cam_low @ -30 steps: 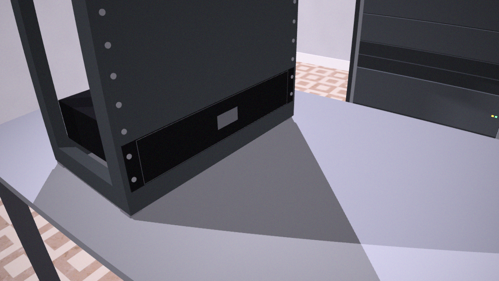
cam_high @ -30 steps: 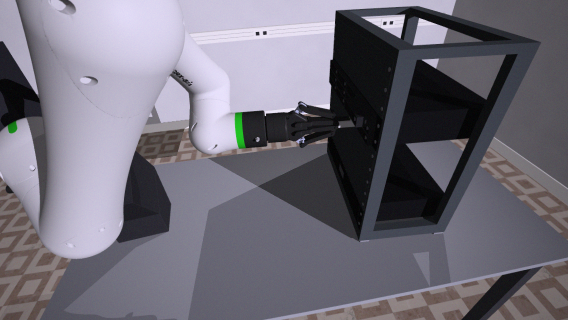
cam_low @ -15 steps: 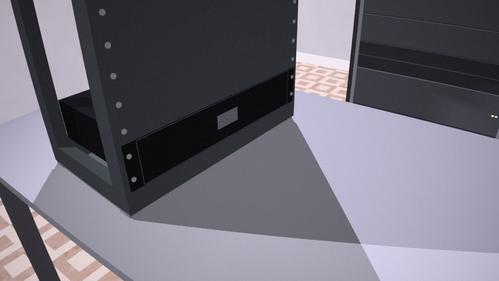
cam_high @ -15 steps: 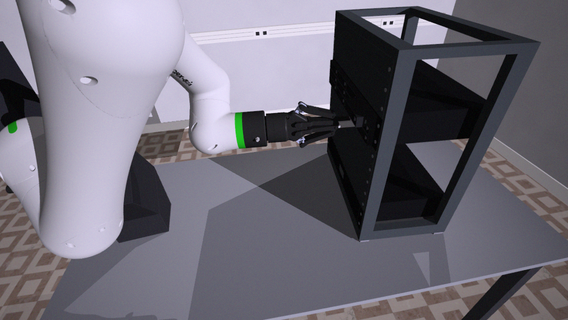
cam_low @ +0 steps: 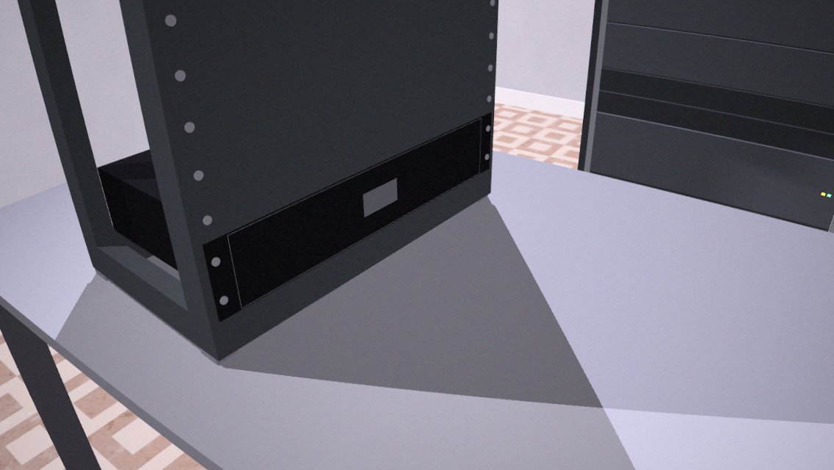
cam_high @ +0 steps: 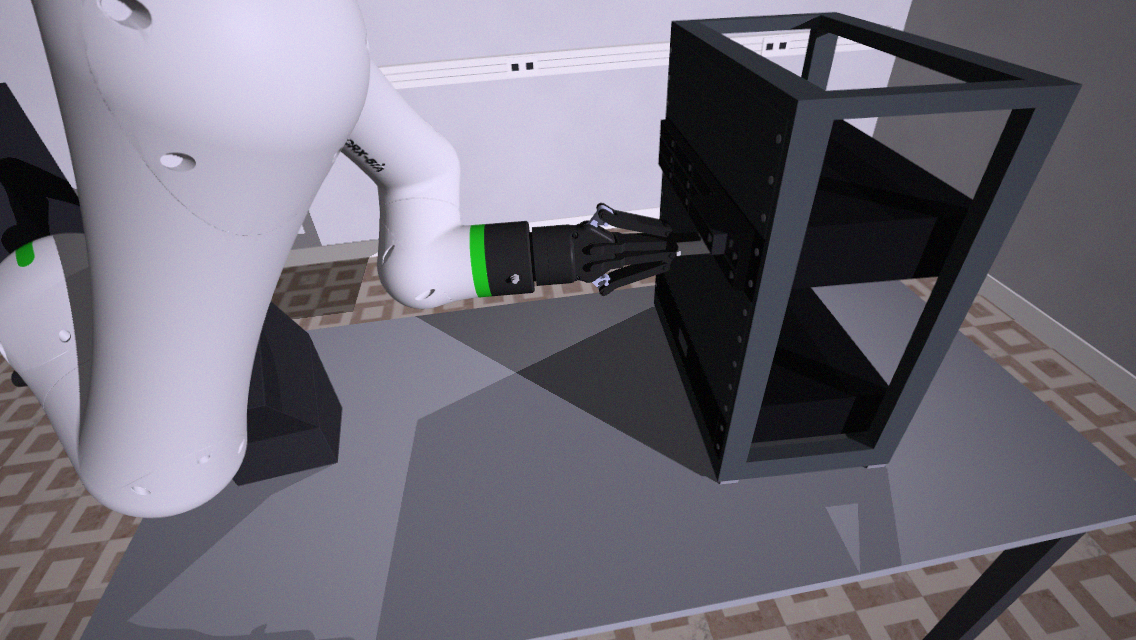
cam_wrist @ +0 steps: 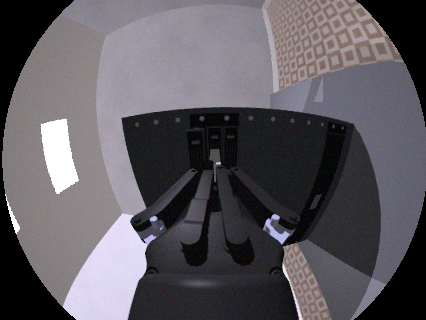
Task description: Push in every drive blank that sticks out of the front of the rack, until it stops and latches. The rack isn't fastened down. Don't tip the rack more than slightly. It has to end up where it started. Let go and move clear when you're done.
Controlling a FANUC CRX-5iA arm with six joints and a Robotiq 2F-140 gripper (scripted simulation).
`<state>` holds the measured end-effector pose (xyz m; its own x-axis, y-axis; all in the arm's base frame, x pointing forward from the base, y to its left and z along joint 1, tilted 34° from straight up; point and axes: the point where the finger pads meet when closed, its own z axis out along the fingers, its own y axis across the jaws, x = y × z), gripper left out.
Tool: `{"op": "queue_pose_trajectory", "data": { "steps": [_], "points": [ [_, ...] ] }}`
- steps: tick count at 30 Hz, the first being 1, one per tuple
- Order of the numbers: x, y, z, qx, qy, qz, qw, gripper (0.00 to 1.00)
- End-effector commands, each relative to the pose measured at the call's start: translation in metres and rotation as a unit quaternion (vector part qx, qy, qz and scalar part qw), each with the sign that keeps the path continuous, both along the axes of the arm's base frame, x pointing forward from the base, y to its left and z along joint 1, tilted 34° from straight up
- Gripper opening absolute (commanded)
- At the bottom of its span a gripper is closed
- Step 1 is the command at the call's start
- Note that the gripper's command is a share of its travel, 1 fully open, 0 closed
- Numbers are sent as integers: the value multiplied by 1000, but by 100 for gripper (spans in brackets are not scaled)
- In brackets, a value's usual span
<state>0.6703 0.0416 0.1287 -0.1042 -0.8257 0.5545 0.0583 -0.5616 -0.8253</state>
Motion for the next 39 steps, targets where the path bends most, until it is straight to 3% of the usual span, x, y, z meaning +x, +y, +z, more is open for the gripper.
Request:
{"op": "queue_pose_trajectory", "data": {
  "steps": [1,11,24,35,39],
  "points": [
    [0,1,1,0,-1,0,1000,10],
    [-3,1,0,0,-1,0,1000,10],
    [-68,4,-7,0,-1,0,1000,10],
    [-81,5,-8,0,-1,0,1000,10],
    [-83,15,6,0,-1,0,1000,10]
  ]
}}
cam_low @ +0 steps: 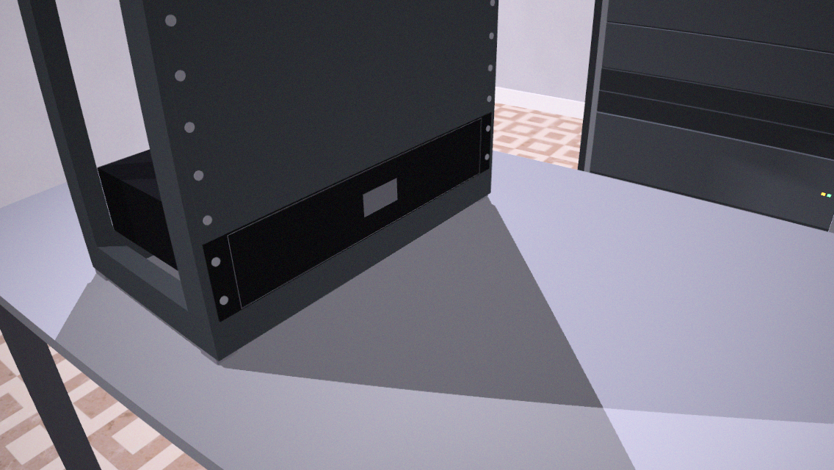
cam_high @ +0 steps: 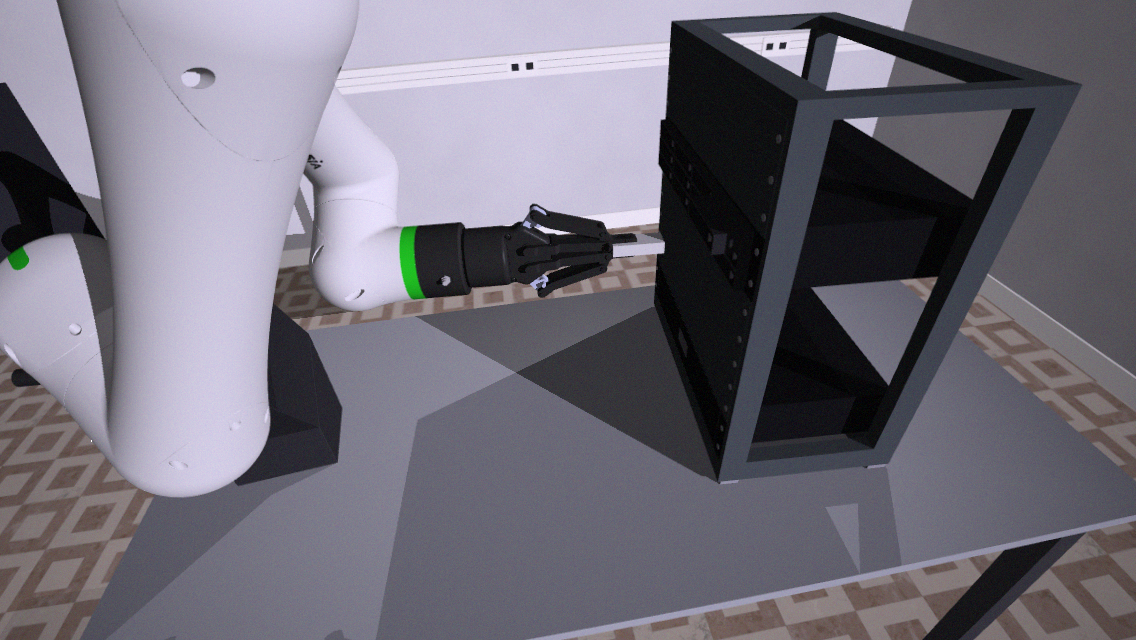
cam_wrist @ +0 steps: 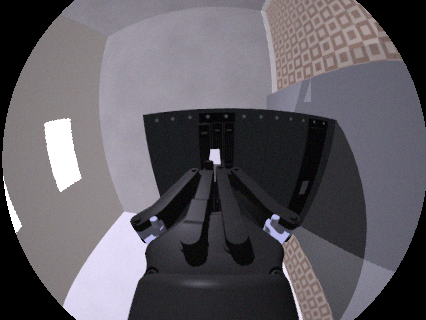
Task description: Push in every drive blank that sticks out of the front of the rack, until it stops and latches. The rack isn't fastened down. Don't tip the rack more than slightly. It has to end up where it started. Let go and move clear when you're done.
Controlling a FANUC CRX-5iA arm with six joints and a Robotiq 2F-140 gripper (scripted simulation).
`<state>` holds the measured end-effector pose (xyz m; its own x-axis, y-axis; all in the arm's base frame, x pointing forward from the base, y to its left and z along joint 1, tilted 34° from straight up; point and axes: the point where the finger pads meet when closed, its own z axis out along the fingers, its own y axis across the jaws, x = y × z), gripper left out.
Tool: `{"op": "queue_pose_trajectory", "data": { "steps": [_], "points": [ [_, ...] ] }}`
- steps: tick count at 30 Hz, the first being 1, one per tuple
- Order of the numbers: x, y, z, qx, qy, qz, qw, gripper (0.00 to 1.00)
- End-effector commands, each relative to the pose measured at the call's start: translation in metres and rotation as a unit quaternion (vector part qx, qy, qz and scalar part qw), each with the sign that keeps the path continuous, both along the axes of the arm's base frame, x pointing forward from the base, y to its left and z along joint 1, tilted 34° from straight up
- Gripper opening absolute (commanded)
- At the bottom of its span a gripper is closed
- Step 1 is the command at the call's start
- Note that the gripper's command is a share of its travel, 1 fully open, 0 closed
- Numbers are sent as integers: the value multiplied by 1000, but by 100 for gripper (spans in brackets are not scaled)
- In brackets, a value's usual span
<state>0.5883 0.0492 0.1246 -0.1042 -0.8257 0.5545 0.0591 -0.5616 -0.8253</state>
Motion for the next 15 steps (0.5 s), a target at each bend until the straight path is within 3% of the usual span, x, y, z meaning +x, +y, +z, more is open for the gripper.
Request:
{"op": "queue_pose_trajectory", "data": {
  "steps": [1,8,15],
  "points": [
    [-2,10,14,0,0,0,1000,10],
    [-1,13,19,0,0,0,1000,10],
    [33,12,23,0,0,0,1000,10]
  ]
}}
